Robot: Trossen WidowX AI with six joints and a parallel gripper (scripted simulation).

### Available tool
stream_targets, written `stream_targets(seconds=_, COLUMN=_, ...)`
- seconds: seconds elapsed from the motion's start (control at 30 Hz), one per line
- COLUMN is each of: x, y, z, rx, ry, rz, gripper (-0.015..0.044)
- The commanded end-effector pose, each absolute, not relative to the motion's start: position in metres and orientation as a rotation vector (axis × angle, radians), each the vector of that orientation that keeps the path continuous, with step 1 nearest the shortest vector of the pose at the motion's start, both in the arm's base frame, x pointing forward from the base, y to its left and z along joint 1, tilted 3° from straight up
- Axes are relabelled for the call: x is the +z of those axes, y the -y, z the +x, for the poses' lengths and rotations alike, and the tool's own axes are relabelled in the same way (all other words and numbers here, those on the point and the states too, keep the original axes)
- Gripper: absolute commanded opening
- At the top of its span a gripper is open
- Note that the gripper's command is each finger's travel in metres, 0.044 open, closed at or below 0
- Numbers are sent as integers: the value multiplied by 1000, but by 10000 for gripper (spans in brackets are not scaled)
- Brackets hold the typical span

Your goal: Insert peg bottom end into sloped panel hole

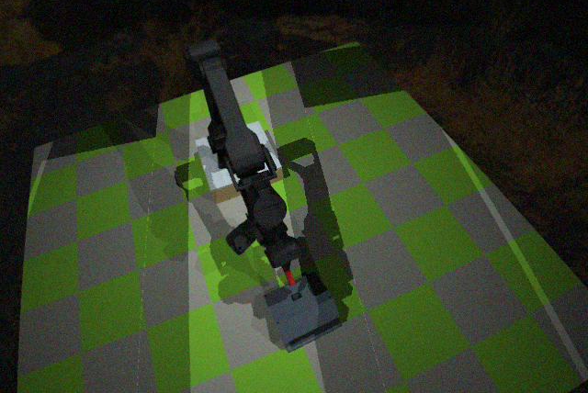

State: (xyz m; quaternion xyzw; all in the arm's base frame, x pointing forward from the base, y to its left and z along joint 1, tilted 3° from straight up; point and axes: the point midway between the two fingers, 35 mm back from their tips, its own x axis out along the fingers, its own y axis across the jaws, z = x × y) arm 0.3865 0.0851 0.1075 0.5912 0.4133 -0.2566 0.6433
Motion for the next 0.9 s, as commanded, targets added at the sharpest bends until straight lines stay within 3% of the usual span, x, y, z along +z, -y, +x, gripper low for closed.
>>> stream_targets(seconds=0.0, x=102, y=-85, z=389, rx=-591, ry=-939, rz=1355, gripper=0)
stream_targets(seconds=0.87, x=84, y=-89, z=401, rx=-586, ry=-938, rz=1355, gripper=0)
